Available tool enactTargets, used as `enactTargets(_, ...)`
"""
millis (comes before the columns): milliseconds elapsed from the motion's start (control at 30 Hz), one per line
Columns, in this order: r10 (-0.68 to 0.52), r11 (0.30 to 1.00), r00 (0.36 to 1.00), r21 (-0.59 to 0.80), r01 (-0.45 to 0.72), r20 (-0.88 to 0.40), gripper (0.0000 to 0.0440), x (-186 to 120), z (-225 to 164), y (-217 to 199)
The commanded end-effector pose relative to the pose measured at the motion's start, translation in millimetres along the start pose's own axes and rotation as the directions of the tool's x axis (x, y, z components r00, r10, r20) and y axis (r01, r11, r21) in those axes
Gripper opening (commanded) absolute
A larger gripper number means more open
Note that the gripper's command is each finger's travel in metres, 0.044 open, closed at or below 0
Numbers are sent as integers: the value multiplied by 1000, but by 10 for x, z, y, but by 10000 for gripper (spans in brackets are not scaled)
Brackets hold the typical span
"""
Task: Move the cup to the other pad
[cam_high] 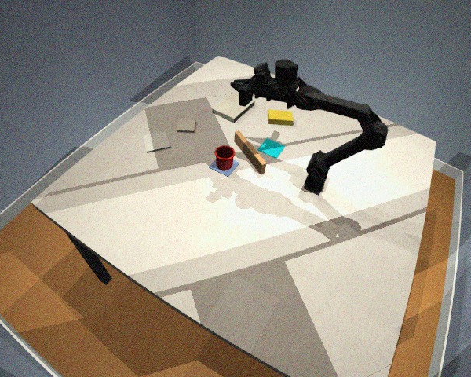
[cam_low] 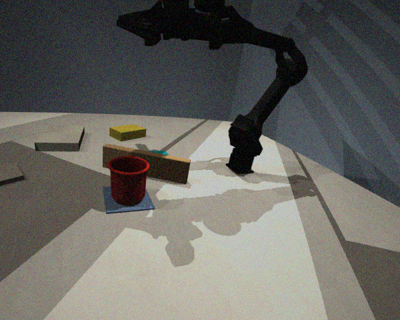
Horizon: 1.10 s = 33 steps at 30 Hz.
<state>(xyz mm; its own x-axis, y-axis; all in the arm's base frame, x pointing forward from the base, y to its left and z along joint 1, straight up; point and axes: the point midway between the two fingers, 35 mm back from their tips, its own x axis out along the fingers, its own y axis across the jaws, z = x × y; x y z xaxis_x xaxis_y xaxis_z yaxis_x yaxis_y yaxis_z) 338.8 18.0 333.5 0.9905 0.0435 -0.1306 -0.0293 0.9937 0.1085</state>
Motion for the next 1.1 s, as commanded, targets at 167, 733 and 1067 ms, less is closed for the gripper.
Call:
enactTargets(167, 16, 996, 995, 94, -6, -97, 120, 103, 23, 105)
enactTargets(733, 48, 961, 955, 273, 35, -293, 128, 255, -26, 307)
enactTargets(1067, 62, 923, 910, 370, 104, -409, 136, 312, -86, 425)
